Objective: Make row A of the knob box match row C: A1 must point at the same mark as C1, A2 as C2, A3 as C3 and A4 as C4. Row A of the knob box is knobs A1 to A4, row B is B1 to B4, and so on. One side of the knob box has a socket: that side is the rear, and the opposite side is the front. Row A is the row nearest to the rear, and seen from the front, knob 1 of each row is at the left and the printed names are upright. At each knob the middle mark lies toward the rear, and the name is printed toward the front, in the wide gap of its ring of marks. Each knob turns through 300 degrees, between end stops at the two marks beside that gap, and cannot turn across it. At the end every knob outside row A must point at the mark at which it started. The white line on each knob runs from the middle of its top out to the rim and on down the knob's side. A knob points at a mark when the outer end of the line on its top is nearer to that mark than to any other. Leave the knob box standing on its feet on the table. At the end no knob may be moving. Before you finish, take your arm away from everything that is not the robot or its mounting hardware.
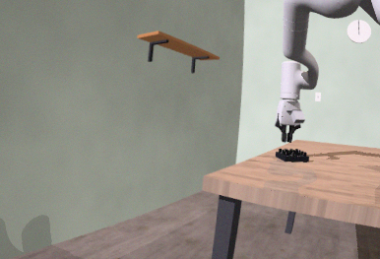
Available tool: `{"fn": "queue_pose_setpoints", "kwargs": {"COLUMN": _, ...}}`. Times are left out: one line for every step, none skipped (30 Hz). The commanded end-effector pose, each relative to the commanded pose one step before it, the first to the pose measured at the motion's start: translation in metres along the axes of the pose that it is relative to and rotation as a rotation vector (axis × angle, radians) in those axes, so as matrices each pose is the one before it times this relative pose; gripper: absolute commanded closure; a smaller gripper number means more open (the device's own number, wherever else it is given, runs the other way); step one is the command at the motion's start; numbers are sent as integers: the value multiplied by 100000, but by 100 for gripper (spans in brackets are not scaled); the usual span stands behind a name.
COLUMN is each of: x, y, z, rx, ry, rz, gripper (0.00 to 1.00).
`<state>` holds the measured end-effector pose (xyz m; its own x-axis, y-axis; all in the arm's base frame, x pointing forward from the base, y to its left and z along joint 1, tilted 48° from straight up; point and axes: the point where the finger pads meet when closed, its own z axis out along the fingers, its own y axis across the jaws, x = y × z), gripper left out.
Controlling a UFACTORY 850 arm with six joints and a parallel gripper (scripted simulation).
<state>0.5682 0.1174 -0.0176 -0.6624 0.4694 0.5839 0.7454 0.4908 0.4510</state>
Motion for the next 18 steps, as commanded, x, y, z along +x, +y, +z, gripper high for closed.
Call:
{"fn": "queue_pose_setpoints", "kwargs": {"x": -31, "y": -495, "z": -498, "rx": -102, "ry": -121, "rz": 689, "gripper": 81}}
{"fn": "queue_pose_setpoints", "kwargs": {"x": 0, "y": 0, "z": 0, "rx": 0, "ry": 0, "rz": 0, "gripper": 81}}
{"fn": "queue_pose_setpoints", "kwargs": {"x": 0, "y": 0, "z": 0, "rx": 0, "ry": 0, "rz": 0, "gripper": 81}}
{"fn": "queue_pose_setpoints", "kwargs": {"x": 20, "y": -493, "z": -360, "rx": -6, "ry": 10, "rz": 665, "gripper": 81}}
{"fn": "queue_pose_setpoints", "kwargs": {"x": 29, "y": -545, "z": -393, "rx": -11, "ry": 18, "rz": 735, "gripper": 81}}
{"fn": "queue_pose_setpoints", "kwargs": {"x": 31, "y": -492, "z": -351, "rx": -15, "ry": 22, "rz": 663, "gripper": 81}}
{"fn": "queue_pose_setpoints", "kwargs": {"x": 25, "y": -352, "z": -248, "rx": -14, "ry": 20, "rz": 473, "gripper": 81}}
{"fn": "queue_pose_setpoints", "kwargs": {"x": 13, "y": -171, "z": -120, "rx": -7, "ry": 11, "rz": 230, "gripper": 81}}
{"fn": "queue_pose_setpoints", "kwargs": {"x": 2, "y": -30, "z": -21, "rx": -1, "ry": 2, "rz": 41, "gripper": 81}}
{"fn": "queue_pose_setpoints", "kwargs": {"x": 0, "y": 0, "z": 0, "rx": 0, "ry": 0, "rz": 0, "gripper": 81}}
{"fn": "queue_pose_setpoints", "kwargs": {"x": 0, "y": 0, "z": 0, "rx": 0, "ry": 0, "rz": 0, "gripper": 81}}
{"fn": "queue_pose_setpoints", "kwargs": {"x": 0, "y": 0, "z": 0, "rx": 0, "ry": 0, "rz": 0, "gripper": 81}}
{"fn": "queue_pose_setpoints", "kwargs": {"x": 0, "y": 0, "z": 0, "rx": 0, "ry": 0, "rz": 0, "gripper": 81}}
{"fn": "queue_pose_setpoints", "kwargs": {"x": 0, "y": 0, "z": 0, "rx": 0, "ry": 0, "rz": 0, "gripper": 81}}
{"fn": "queue_pose_setpoints", "kwargs": {"x": 0, "y": 0, "z": 0, "rx": 0, "ry": 0, "rz": 0, "gripper": 81}}
{"fn": "queue_pose_setpoints", "kwargs": {"x": 0, "y": 0, "z": 0, "rx": 0, "ry": 0, "rz": 0, "gripper": 81}}
{"fn": "queue_pose_setpoints", "kwargs": {"x": 0, "y": 0, "z": 0, "rx": 0, "ry": 0, "rz": 0, "gripper": 81}}
{"fn": "queue_pose_setpoints", "kwargs": {"x": 0, "y": 0, "z": 0, "rx": 0, "ry": 0, "rz": 0, "gripper": 81}}
